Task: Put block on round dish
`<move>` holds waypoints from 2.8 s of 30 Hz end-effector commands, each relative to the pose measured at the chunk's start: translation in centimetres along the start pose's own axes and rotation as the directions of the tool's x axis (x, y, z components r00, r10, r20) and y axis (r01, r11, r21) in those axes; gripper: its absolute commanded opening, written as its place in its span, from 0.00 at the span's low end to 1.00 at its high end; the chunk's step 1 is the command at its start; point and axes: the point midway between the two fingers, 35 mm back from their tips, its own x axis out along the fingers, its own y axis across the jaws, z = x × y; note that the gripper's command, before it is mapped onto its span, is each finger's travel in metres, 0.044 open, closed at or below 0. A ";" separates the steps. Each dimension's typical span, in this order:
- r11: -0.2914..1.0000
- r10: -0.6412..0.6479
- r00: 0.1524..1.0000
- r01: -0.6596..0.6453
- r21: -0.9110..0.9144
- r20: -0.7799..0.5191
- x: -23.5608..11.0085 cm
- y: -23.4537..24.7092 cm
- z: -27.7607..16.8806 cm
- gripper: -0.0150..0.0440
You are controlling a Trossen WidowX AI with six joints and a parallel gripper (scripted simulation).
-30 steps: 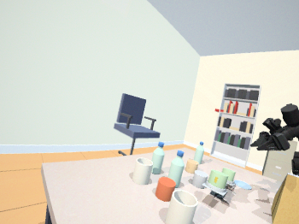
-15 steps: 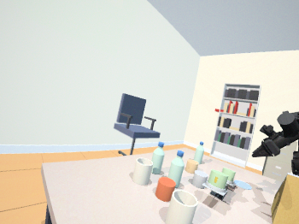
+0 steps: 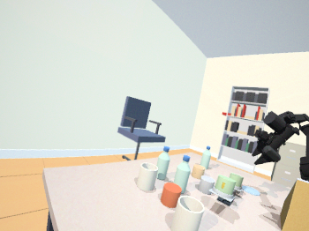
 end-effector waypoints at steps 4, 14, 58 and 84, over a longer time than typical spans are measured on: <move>0.993 0.031 0.995 -0.041 -0.110 -0.095 1.5 -1.5 0.7 1.00; 0.918 0.077 0.972 -0.157 -0.364 -0.223 4.4 -4.0 1.2 1.00; 0.260 0.205 0.852 -0.521 -0.813 -0.481 14.5 -11.1 -2.3 1.00; 0.260 0.204 0.852 -0.521 -0.813 -0.481 18.1 -10.2 -4.2 1.00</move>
